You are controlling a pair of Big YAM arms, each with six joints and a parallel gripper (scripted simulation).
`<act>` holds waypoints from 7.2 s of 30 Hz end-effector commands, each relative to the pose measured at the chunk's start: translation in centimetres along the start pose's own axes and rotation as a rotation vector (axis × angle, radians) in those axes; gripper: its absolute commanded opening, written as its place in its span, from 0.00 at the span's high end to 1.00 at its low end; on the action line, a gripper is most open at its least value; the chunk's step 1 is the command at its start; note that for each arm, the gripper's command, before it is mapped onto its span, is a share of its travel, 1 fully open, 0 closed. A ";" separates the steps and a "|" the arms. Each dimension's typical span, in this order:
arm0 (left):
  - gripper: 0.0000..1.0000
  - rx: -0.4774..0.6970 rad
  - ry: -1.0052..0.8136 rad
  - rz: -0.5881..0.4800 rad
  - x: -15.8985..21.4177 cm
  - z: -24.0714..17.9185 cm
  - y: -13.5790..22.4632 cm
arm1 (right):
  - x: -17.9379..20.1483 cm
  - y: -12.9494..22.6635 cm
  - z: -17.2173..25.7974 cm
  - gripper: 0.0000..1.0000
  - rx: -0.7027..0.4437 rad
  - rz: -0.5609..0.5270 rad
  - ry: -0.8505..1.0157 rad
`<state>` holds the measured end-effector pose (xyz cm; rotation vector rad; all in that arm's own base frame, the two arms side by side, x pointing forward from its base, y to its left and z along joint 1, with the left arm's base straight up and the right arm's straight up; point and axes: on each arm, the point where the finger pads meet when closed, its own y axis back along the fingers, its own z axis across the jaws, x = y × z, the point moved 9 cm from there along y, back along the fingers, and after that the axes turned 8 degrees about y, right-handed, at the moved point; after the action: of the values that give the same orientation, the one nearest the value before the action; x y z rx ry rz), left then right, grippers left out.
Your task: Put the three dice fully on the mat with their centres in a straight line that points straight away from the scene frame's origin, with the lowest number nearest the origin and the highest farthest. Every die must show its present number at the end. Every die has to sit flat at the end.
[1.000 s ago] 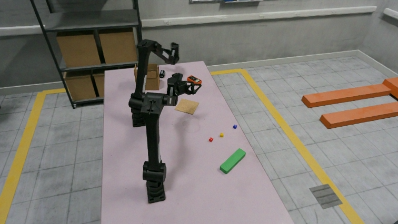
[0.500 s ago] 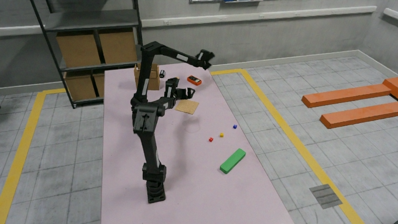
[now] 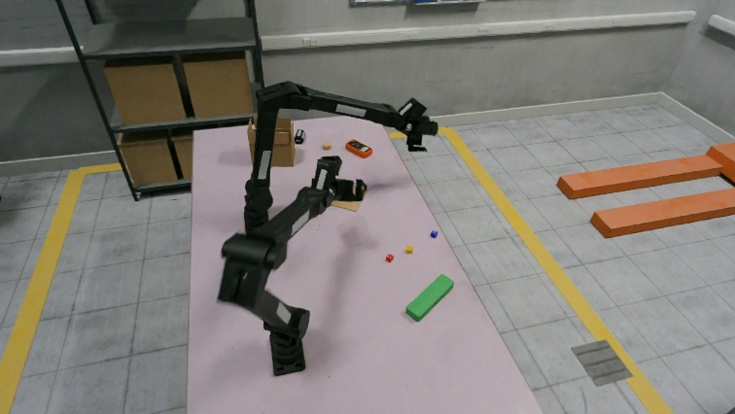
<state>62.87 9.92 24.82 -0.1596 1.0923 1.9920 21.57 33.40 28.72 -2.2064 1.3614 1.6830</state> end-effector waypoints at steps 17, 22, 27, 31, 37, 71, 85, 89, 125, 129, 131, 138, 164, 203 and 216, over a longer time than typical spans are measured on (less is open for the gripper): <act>0.00 0.891 -0.973 -0.362 -11.6 -24.0 12.9 | 5.8 13.4 -10.8 0.00 0.176 -0.028 -0.341; 0.00 1.186 -1.103 -0.440 -8.9 -31.2 15.7 | 7.4 15.3 -10.4 0.00 0.147 -0.013 -0.381; 0.00 1.362 -1.064 -0.457 -6.0 -33.3 15.6 | 8.4 16.0 -9.9 0.00 0.125 0.001 -0.398; 0.00 1.404 -1.052 -0.486 -6.3 -33.6 16.3 | 8.3 15.8 -9.9 0.00 0.116 0.004 -0.385; 0.00 1.393 -1.007 -0.492 -7.3 -33.2 18.2 | 7.8 16.1 -10.3 0.00 0.123 -0.011 -0.384; 0.00 1.012 -0.268 -0.266 -8.3 -29.0 12.7 | 6.6 16.2 -11.2 0.00 0.155 -0.042 -0.398; 0.00 1.017 -0.268 -0.267 -11.5 -23.2 5.0 | 3.2 15.4 -14.1 0.00 0.268 -0.181 -0.401; 0.00 1.024 -0.272 -0.268 -11.9 -23.0 4.6 | 2.7 15.0 -14.6 0.00 0.280 -0.194 -0.393; 0.56 0.815 0.871 0.747 -10.0 -31.0 9.4 | 8.4 9.2 -12.4 0.00 0.191 0.000 -0.381; 0.56 0.722 0.964 0.810 -9.8 -31.6 9.7 | 8.9 8.8 -12.2 0.00 0.182 0.007 -0.378; 0.56 0.687 1.011 0.829 -9.9 -31.7 9.7 | 8.8 8.9 -12.2 0.00 0.182 0.000 -0.376; 0.56 0.426 1.257 0.956 -9.1 -33.8 9.7 | 10.3 7.7 -11.6 0.00 0.163 0.025 -0.372; 0.56 0.008 1.693 1.003 -8.8 -37.7 11.2 | 10.6 6.9 -11.5 0.00 0.154 0.009 -0.371; 0.62 0.018 1.709 0.992 -8.3 -39.4 9.4 | 10.6 6.9 -11.5 0.00 0.154 0.009 -0.371; 0.56 0.121 1.583 0.903 -8.9 -35.5 8.9 | 10.6 6.9 -11.5 0.00 0.154 0.009 -0.371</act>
<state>50.88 -25.01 10.90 -1.7264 2.5197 2.4867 25.45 16.73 26.33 -1.6882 1.3853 1.8359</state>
